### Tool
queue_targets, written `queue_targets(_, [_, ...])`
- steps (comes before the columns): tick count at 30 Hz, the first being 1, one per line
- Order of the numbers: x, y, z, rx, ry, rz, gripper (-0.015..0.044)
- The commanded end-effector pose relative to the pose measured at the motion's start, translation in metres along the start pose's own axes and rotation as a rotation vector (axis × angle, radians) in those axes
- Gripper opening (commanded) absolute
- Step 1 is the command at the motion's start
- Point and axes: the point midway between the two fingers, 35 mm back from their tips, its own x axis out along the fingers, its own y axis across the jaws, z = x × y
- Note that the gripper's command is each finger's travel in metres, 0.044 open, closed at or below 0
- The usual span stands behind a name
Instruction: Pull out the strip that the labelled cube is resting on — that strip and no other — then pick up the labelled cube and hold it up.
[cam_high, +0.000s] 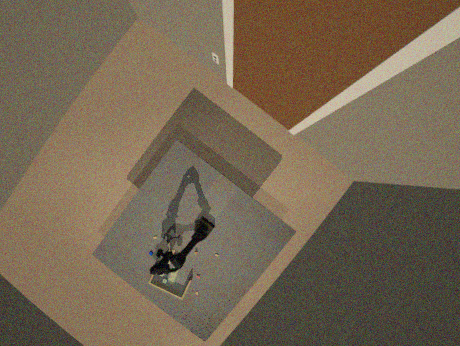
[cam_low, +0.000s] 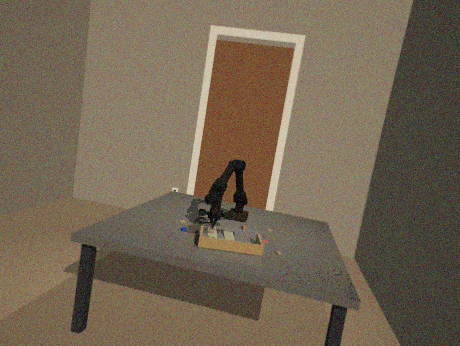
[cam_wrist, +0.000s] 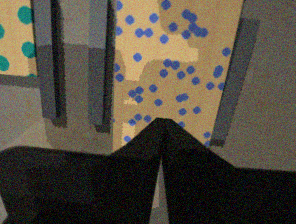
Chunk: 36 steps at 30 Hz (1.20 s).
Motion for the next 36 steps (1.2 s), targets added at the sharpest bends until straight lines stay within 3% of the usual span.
queue_targets(1, [0.006, 0.001, -0.013, 0.0, 0.022, 0.007, 0.0])
queue_targets(36, [0.006, 0.002, -0.064, 0.0, 0.027, 0.007, 0.0])
